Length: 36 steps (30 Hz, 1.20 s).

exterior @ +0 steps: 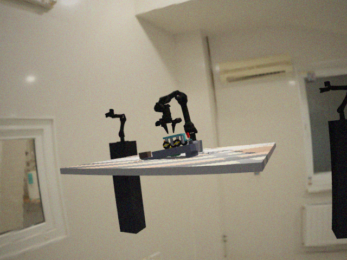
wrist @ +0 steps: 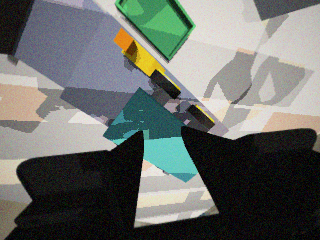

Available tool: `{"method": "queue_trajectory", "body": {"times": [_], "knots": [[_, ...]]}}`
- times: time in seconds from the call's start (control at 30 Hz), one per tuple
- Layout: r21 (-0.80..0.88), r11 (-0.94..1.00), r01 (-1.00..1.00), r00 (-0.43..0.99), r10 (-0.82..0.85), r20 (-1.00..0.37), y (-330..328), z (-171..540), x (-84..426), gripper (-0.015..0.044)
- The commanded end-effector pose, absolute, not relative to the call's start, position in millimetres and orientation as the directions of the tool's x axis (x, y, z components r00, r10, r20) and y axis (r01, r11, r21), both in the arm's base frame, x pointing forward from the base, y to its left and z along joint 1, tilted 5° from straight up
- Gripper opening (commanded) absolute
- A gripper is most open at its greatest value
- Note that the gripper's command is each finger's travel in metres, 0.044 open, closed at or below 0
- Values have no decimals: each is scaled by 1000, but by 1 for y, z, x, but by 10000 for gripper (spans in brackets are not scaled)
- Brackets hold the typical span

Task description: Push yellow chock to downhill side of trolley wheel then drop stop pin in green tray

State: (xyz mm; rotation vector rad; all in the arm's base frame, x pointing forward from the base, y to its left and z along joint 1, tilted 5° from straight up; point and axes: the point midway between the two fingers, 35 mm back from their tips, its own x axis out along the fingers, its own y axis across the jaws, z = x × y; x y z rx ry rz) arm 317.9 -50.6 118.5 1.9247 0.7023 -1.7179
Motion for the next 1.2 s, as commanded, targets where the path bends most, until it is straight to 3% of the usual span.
{"method": "queue_trajectory", "body": {"times": [0.0, 0.27, 1.17], "knots": [[-4, -542, 840, 77, 126, -989, -10, 123, 326, 190], [15, -70, 997, 30, 215, -976, 62, 130, 326, 190], [16, -58, 998, 28, 218, -976, 69, 104, 326, 190]]}}
